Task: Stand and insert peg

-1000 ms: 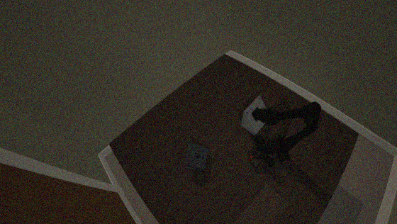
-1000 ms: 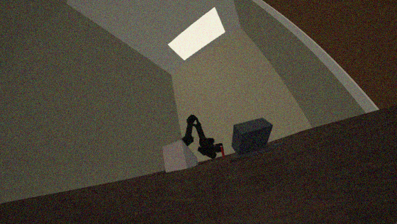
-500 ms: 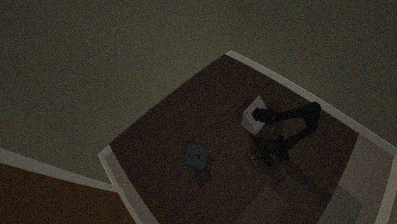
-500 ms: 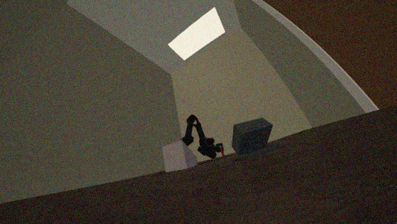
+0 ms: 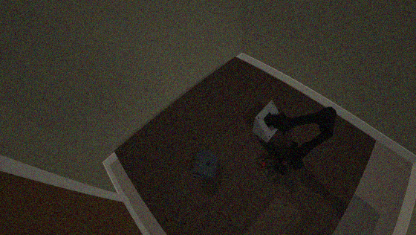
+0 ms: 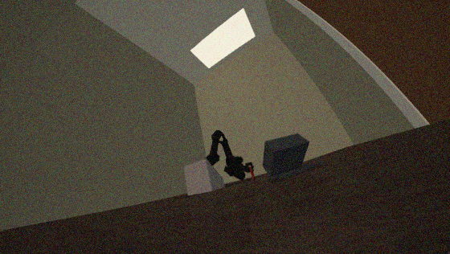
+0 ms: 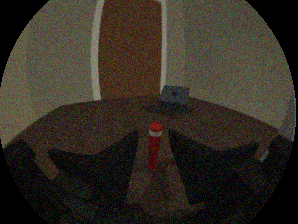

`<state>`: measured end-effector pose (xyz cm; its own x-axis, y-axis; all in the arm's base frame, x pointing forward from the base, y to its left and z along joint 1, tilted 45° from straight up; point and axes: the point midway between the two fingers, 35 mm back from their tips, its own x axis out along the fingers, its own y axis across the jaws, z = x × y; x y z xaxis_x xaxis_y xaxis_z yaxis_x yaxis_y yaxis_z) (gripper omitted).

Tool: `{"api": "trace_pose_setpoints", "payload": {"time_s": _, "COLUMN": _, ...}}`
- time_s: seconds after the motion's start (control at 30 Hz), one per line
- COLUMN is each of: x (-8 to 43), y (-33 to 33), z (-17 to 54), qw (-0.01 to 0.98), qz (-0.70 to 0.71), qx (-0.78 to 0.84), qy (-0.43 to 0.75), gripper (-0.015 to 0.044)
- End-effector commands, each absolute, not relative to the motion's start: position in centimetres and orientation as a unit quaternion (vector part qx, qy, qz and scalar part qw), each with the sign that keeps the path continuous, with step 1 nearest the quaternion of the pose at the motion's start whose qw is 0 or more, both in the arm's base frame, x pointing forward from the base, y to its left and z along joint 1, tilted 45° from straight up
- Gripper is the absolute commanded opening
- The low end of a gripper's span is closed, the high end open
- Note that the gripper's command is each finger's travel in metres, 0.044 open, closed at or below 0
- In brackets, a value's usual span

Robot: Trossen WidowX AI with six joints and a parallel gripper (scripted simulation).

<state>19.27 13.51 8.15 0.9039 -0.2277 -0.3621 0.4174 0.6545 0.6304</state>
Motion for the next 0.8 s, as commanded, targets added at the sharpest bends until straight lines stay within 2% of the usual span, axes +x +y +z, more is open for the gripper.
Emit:
{"api": "trace_pose_setpoints", "payload": {"time_s": 0.0, "x": 19.3, "y": 13.5, "z": 8.1, "qw": 0.901, "qz": -0.179, "qx": 0.375, "qy": 0.127, "gripper": 0.0261}}
{"api": "trace_pose_setpoints", "payload": {"time_s": 0.23, "x": 19.3, "y": 13.5, "z": 8.1, "qw": 0.901, "qz": -0.179, "qx": 0.375, "qy": 0.127, "gripper": 0.0440}}
{"api": "trace_pose_setpoints", "payload": {"time_s": 0.5, "x": 19.3, "y": 13.4, "z": 8.3, "qw": 0.900, "qz": -0.180, "qx": 0.375, "qy": 0.127, "gripper": 0.0440}}
{"api": "trace_pose_setpoints", "payload": {"time_s": 0.77, "x": 20.7, "y": 9.8, "z": 13.1, "qw": 0.892, "qz": -0.197, "qx": 0.380, "qy": 0.147, "gripper": 0.0440}}
